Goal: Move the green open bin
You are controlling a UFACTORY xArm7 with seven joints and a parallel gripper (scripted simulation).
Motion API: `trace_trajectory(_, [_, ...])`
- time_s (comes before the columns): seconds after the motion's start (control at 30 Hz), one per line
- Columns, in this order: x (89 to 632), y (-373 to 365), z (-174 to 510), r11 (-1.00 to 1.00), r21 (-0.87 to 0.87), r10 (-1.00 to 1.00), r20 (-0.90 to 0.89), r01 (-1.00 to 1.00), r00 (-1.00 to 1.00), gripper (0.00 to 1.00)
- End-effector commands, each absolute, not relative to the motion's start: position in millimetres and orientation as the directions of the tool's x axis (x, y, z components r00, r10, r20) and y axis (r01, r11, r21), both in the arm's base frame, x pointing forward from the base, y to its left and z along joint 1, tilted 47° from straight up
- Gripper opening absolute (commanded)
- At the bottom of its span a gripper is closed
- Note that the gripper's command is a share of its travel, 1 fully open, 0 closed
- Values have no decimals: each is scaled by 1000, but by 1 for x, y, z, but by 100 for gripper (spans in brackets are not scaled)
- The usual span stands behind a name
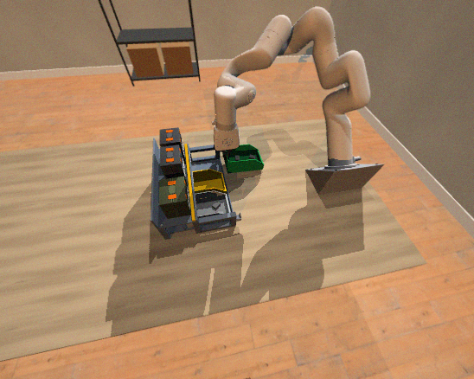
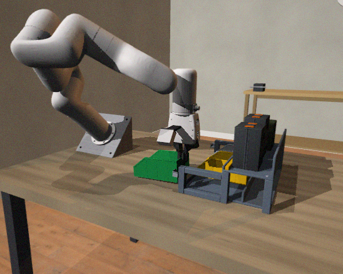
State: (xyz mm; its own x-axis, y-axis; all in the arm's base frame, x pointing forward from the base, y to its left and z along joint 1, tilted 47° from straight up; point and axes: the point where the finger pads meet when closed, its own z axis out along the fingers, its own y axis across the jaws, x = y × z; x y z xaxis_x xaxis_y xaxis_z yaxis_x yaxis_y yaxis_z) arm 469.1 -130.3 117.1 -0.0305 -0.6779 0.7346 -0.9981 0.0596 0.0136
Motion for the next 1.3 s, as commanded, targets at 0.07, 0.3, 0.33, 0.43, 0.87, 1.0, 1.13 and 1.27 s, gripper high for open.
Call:
trace_trajectory(0.07, [470,-128,118,56,11,-679,734,-998,-30,0])
trace_trajectory(0.3, [470,-134,113,56,11,-679,734,-998,-30,0])
trace_trajectory(0.33, [470,-134,113,56,11,-679,734,-998,-30,0])
trace_trajectory(0.43, [470,-134,113,56,11,-679,734,-998,-30,0])
trace_trajectory(0.87, [470,-140,107,56,11,-679,734,-998,-30,0])
trace_trajectory(1.0, [470,-140,107,56,11,-679,734,-998,-30,0])
trace_trajectory(1.13, [470,-140,107,56,11,-679,734,-998,-30,0])
trace_trajectory(1.27, [470,-140,107,56,11,-679,734,-998,-30,33])
